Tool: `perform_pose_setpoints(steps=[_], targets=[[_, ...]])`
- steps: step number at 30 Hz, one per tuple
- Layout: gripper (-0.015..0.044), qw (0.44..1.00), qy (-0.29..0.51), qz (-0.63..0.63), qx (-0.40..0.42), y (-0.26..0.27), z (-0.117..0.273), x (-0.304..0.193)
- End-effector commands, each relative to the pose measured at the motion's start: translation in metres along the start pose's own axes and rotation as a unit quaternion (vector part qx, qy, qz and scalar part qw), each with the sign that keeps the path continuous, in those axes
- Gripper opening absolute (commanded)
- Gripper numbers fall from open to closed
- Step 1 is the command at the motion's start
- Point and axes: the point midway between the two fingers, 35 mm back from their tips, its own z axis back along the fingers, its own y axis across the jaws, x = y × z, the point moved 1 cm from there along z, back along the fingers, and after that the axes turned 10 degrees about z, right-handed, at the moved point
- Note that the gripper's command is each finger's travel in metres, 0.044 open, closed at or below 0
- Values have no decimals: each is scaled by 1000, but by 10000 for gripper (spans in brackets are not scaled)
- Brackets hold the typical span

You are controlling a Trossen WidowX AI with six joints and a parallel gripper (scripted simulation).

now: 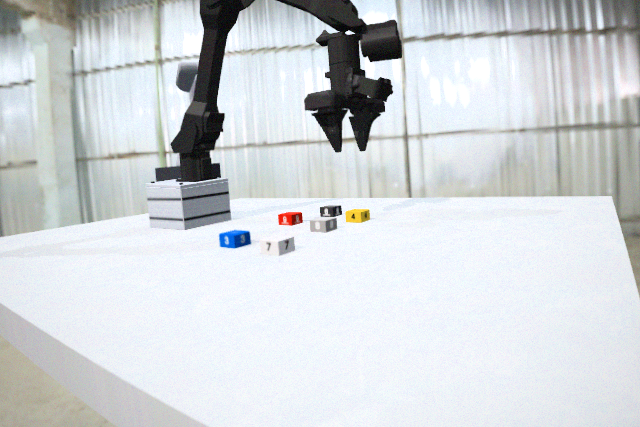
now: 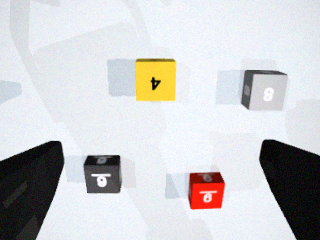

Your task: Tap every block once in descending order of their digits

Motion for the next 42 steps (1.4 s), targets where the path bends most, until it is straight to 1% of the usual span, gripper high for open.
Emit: perform_pose_setpoints(steps=[1, 8, 10, 13, 15, 38, 40, 42], targets=[[400, 1000, 2, 2, 2, 0, 0, 0], [400, 1000, 2, 2, 2, -2, 0, 0], [400, 1000, 2, 2, 1, -24, -1, -1], [400, 1000, 2, 2, -1, -73, -1, -9], [400, 1000, 3, 3, -2, -94, 0, -15], [400, 1000, 3, 3, -3, -96, 0, -15], [400, 1000, 3, 3, -3, -106, 0, -13], [400, 1000, 3, 3, -4, -136, 1, -9]])
